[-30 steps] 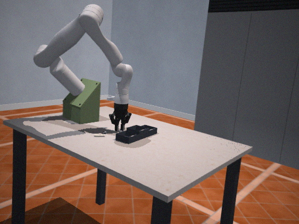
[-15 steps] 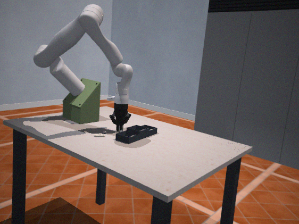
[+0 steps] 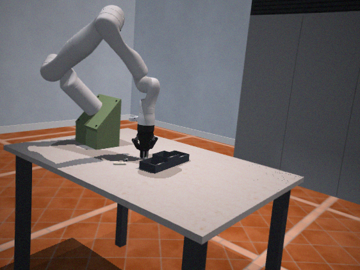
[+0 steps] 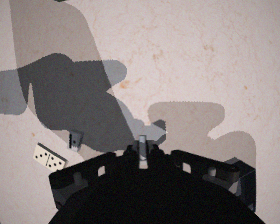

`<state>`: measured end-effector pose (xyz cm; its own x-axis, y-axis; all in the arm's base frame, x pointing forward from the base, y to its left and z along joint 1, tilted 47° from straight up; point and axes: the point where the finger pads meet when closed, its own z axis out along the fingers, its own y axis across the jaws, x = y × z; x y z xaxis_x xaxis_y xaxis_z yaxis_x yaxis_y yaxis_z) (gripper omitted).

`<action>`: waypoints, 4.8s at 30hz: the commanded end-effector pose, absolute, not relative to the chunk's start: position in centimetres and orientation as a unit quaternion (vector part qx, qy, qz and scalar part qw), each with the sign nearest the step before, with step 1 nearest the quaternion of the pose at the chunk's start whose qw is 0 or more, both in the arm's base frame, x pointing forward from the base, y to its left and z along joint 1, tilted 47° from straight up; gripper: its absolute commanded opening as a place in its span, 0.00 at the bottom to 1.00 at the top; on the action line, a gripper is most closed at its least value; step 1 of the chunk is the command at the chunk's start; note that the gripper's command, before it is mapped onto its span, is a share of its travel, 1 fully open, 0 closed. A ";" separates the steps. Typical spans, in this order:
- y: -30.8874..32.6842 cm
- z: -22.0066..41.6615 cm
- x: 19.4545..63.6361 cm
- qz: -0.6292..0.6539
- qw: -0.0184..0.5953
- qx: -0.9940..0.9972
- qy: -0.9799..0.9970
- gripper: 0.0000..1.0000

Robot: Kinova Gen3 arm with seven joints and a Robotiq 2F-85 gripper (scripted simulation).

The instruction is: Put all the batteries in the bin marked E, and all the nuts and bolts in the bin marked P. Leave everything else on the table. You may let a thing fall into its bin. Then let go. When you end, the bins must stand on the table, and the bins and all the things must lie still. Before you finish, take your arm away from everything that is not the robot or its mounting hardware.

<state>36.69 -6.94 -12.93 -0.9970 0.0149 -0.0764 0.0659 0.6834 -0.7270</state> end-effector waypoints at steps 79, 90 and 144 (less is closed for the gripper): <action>-1.5 -7.9 36.5 -0.397 0.028 0.011 0.917 0.30; -1.5 -7.9 36.5 -0.397 0.028 0.011 0.917 0.30; -6.9 -12.9 36.7 -0.397 0.028 0.011 0.917 0.30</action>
<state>36.69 -6.92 -12.85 -0.9981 -0.0013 -0.0609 0.0435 0.6841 -0.7281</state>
